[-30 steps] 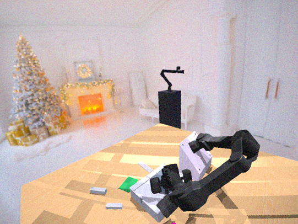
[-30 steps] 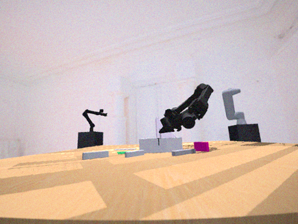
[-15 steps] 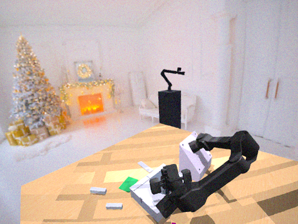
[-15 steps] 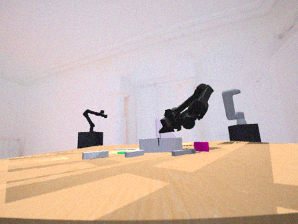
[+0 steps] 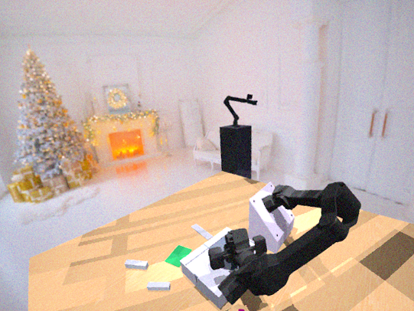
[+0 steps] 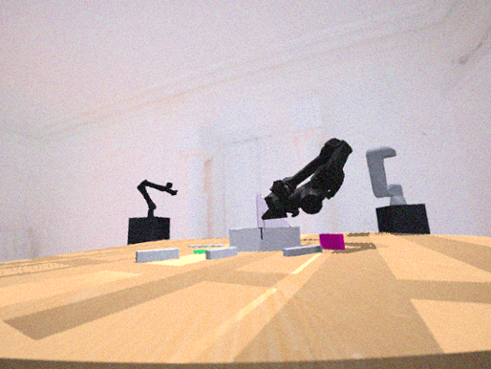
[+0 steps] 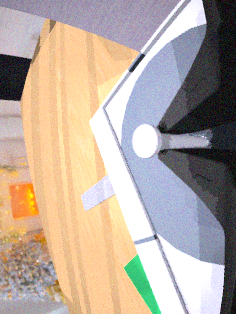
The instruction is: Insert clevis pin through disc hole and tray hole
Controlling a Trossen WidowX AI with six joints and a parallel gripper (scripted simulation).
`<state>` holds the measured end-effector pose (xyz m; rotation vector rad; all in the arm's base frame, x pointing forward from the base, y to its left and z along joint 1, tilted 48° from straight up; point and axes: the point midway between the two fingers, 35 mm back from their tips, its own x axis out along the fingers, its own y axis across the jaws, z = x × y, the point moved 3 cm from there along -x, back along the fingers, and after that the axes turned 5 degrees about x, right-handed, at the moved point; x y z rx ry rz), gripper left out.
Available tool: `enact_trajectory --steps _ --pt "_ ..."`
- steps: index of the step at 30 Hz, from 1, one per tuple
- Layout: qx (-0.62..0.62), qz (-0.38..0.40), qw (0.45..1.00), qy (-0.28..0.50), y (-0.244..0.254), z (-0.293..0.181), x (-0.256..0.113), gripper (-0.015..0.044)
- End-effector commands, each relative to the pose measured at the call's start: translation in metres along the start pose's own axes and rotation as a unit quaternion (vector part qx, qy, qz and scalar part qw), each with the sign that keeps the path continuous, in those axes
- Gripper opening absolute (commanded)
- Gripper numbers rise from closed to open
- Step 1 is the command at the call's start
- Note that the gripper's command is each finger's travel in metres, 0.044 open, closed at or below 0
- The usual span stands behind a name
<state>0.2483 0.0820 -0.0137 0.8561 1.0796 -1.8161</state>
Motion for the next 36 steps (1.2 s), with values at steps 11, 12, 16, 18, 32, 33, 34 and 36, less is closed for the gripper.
enact_trajectory --steps 11,12,16,18,32,33,34,36 --pt "0.008 0.002 1.000 0.012 -0.0006 0.0020 0.0022 0.0000" --pt "0.008 0.002 1.000 0.013 -0.0006 0.0022 0.0025 0.0000" --pt "0.005 0.001 1.000 0.016 0.0001 0.0029 0.0033 0.0000" --pt "0.004 0.000 1.000 0.017 -0.0001 0.0033 0.0036 0.0000" --pt "-0.006 -0.005 1.000 0.016 0.0011 0.0037 0.0048 0.0000" --pt "-0.007 -0.005 1.000 0.015 0.0013 0.0036 0.0047 0.0000" --pt "-0.008 -0.005 1.000 0.015 0.0013 0.0034 0.0046 0.0000" --pt "-0.009 -0.005 1.000 0.013 0.0015 0.0031 0.0043 0.0000"
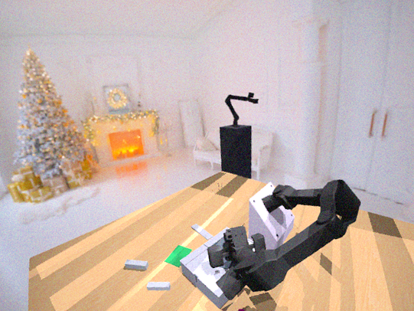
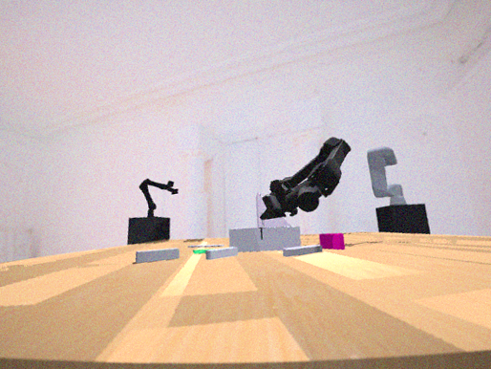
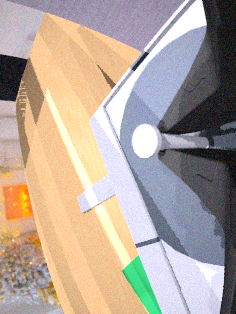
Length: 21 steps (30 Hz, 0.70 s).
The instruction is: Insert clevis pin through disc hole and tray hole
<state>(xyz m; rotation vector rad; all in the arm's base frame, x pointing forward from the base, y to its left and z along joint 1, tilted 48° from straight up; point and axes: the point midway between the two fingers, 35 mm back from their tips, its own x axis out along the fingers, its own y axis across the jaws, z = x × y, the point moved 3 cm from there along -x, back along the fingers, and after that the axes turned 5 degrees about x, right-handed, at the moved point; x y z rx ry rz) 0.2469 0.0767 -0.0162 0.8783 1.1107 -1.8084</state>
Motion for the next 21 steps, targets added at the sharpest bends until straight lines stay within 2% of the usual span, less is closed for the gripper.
enact_trajectory --steps 1,21 --pt "-0.005 -0.002 1.000 -0.003 0.0004 -0.0009 -0.0001 0.0000" --pt "0.004 0.002 1.000 0.000 0.0028 -0.0026 -0.0017 0.0000"
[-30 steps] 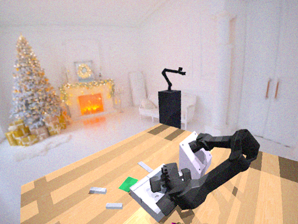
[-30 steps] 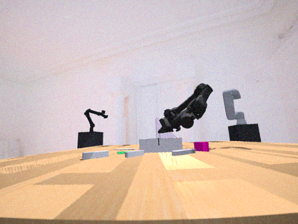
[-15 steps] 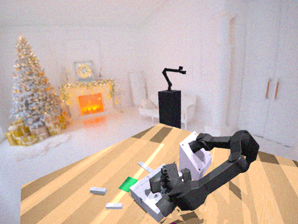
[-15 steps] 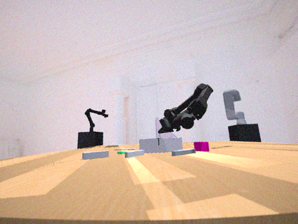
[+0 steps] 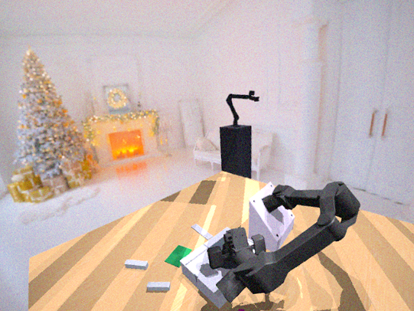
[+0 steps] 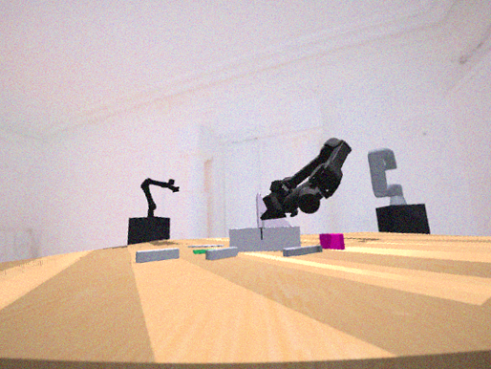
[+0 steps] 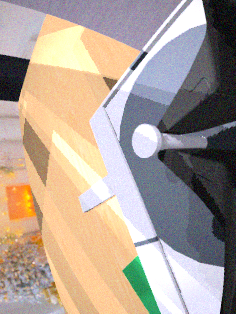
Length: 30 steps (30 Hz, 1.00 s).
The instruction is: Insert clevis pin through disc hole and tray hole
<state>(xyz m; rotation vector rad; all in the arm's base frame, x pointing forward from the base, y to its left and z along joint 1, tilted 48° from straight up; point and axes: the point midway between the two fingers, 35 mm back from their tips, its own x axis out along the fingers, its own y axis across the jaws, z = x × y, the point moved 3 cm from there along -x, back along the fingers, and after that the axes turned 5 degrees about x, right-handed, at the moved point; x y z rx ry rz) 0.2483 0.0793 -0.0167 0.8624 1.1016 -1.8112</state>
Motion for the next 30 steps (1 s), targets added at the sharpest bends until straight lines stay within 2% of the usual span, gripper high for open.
enact_trajectory --steps 1,30 --pt "0.004 0.002 1.000 0.008 0.002 0.000 -0.001 0.0000" --pt "0.005 0.002 1.000 0.008 0.013 -0.002 -0.004 0.0000"
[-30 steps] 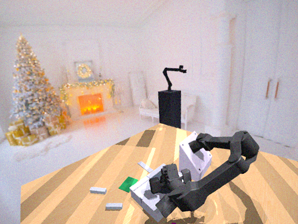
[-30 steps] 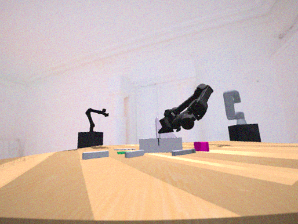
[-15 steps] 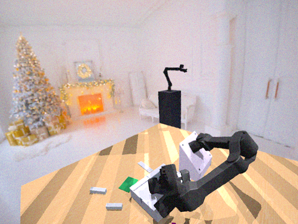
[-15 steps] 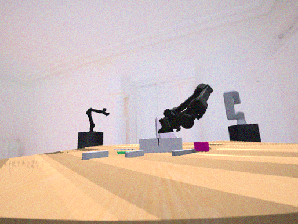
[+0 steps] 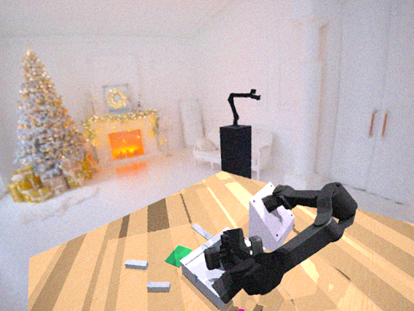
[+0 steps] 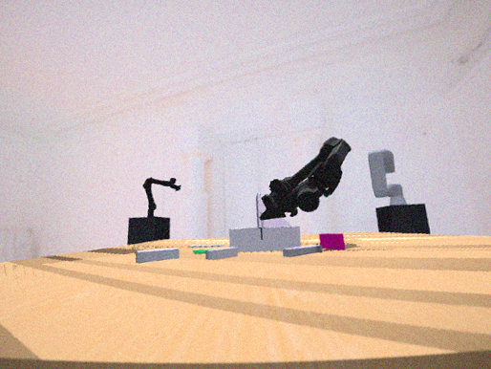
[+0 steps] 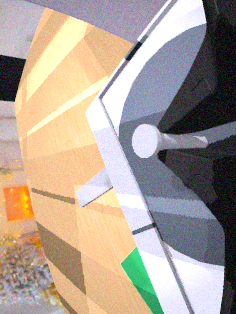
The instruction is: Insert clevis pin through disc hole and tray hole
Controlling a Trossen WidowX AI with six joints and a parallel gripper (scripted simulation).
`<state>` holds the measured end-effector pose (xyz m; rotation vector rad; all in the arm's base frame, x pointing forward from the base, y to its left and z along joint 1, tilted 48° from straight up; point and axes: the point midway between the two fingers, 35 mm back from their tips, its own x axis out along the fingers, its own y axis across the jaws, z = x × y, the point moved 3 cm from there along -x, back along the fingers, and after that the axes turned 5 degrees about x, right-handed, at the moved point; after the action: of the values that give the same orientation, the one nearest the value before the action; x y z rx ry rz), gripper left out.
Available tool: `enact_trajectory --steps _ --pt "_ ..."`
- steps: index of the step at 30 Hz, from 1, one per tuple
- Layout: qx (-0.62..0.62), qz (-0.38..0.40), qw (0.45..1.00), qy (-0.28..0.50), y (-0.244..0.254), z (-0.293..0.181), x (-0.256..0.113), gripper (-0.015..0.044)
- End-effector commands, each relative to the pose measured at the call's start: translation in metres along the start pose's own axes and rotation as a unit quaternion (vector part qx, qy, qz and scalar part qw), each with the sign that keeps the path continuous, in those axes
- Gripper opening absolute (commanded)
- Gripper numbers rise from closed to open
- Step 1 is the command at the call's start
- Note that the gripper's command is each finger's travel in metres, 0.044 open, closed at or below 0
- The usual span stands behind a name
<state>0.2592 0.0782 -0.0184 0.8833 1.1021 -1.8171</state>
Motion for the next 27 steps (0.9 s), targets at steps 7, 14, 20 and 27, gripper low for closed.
enact_trajectory --steps 7,14,20,27 --pt "-0.001 0.003 1.000 0.001 0.0033 -0.0010 -0.0012 0.0000" --pt "-0.001 0.003 1.000 0.001 0.0045 -0.0013 -0.0016 0.0000" --pt "-0.001 0.003 1.000 0.001 0.0056 -0.0016 -0.0020 0.0000" --pt "-0.001 0.003 1.000 0.001 0.0067 -0.0019 -0.0023 0.0000"
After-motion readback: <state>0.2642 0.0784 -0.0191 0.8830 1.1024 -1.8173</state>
